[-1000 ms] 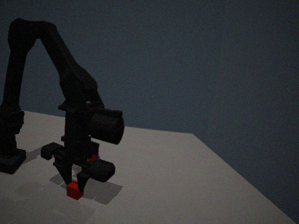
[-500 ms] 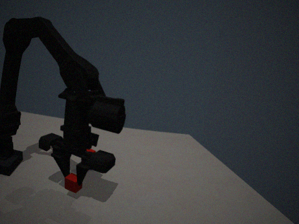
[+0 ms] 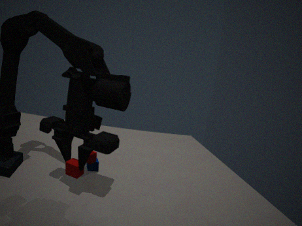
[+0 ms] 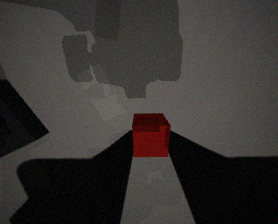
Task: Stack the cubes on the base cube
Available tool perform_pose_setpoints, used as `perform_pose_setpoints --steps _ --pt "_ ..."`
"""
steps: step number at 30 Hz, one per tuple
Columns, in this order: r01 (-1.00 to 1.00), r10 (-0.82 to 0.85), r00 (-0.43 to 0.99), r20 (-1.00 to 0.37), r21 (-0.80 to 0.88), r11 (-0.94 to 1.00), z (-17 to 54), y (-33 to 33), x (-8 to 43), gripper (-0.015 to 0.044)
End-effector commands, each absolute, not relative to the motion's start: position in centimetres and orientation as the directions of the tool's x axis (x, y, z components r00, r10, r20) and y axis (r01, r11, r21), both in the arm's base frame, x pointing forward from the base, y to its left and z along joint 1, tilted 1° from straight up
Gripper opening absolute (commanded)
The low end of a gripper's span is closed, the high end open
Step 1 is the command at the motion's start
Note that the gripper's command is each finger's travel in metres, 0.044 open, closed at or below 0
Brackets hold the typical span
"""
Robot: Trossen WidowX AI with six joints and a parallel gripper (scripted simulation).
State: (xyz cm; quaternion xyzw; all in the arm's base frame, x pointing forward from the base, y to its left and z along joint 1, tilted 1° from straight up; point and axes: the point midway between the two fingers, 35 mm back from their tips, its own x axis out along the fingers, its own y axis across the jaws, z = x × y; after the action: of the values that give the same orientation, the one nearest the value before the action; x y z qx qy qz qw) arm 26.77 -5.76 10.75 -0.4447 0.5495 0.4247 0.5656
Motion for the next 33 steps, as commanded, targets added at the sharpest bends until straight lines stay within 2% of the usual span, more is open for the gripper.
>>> perform_pose_setpoints --steps 1,12,33 --pt "-0.97 -0.008 0.043 -0.999 -0.043 0.239 12.2 -5.7 26.7 0.0105" --pt "-0.97 -0.009 0.043 -0.999 -0.044 0.237 14.0 -5.3 26.4 0.0105" --pt "-0.974 -0.022 0.051 -0.998 -0.055 0.222 13.8 -0.2 28.0 0.0105"
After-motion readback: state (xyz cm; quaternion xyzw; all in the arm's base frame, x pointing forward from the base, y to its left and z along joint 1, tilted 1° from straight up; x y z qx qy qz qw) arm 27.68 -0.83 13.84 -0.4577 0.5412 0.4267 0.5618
